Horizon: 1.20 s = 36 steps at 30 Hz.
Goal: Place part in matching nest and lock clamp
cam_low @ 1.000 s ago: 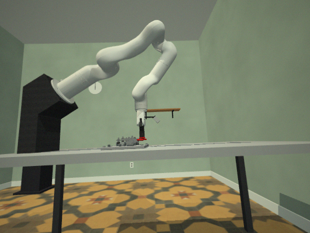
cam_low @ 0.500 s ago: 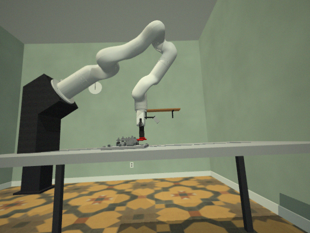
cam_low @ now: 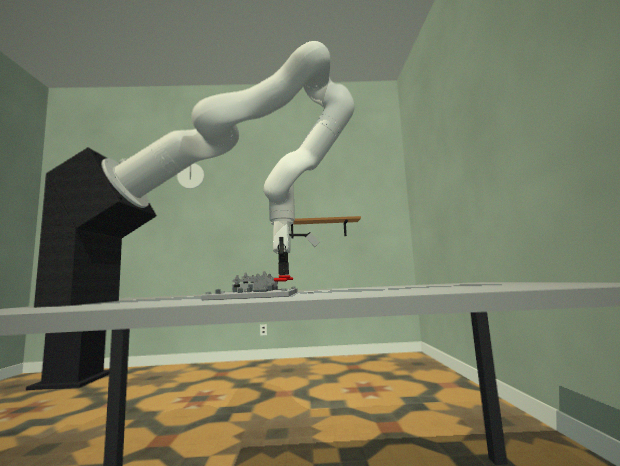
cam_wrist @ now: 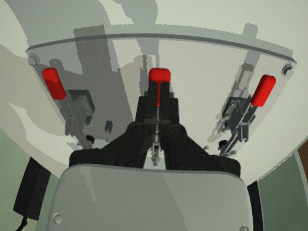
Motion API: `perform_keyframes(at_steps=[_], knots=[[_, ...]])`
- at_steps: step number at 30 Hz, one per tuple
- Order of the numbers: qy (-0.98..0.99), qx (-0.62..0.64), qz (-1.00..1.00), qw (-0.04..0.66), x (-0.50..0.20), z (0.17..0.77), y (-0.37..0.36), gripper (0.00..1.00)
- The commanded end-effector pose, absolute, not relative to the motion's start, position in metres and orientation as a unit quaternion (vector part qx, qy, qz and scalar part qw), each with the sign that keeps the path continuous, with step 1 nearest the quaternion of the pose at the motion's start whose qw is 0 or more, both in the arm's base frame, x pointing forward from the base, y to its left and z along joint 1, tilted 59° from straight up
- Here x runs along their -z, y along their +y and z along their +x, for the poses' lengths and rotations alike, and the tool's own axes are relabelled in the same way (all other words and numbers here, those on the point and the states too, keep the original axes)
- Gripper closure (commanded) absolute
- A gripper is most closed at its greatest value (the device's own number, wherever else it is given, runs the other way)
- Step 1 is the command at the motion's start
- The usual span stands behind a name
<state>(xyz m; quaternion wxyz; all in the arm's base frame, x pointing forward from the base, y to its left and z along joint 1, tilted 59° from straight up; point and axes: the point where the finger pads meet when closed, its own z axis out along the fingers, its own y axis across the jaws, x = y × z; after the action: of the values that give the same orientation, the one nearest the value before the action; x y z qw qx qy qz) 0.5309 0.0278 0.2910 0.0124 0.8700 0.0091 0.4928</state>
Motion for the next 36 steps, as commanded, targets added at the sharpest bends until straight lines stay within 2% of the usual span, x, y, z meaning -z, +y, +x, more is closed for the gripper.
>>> perform_keyframes(at_steps=[1, 22, 36], knots=[[0.009, -0.493, 0.870, 0.012, -0.291, 0.532, 0.028, 1.00], [0.009, -0.493, 0.870, 0.012, -0.291, 0.531, 0.028, 1.00], [0.009, -0.493, 0.870, 0.012, -0.305, 0.508, 0.028, 1.00]])
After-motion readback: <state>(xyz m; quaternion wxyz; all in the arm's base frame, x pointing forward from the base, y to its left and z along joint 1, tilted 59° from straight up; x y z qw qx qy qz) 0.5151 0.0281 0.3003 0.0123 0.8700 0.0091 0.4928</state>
